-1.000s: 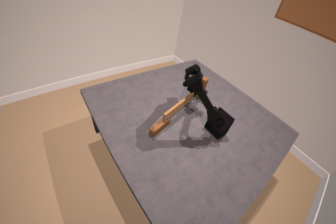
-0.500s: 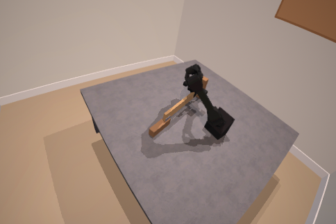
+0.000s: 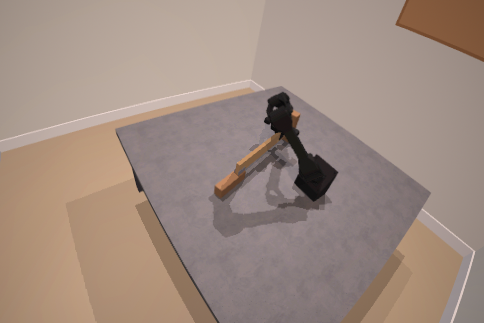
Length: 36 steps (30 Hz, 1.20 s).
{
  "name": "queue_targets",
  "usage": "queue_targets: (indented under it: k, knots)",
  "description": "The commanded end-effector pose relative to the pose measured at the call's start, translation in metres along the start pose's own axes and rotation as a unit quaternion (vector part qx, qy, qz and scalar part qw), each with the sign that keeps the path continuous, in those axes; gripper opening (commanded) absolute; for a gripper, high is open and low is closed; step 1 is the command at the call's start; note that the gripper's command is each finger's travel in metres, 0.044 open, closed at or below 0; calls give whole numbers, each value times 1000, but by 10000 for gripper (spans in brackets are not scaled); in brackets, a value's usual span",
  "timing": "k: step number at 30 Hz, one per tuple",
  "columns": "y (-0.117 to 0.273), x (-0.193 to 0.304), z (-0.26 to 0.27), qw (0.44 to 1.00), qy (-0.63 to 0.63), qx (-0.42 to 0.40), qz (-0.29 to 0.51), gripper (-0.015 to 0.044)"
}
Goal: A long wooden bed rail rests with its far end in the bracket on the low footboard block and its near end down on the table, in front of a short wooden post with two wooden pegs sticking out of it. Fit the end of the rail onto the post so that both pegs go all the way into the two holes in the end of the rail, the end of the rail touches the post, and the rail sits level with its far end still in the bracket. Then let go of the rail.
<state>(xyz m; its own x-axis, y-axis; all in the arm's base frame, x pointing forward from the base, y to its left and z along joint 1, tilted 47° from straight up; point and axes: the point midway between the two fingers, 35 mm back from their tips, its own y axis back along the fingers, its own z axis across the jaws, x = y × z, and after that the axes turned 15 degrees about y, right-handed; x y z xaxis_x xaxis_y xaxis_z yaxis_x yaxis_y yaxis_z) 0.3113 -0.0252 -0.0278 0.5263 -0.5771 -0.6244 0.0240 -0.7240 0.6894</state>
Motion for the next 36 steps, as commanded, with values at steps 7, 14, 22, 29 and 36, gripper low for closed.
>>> queue_targets:
  k: [7, 14, 22, 29, 36]
  knots:
    - [3, 4, 0, 1000, 1, 3, 3, 0]
    - [0, 2, 1, 1000, 0, 0, 0, 131]
    - [0, 2, 1, 1000, 0, 0, 0, 341]
    - [0, 2, 1, 1000, 0, 0, 0, 440]
    - [30, -27, -7, 1000, 0, 3, 3, 440]
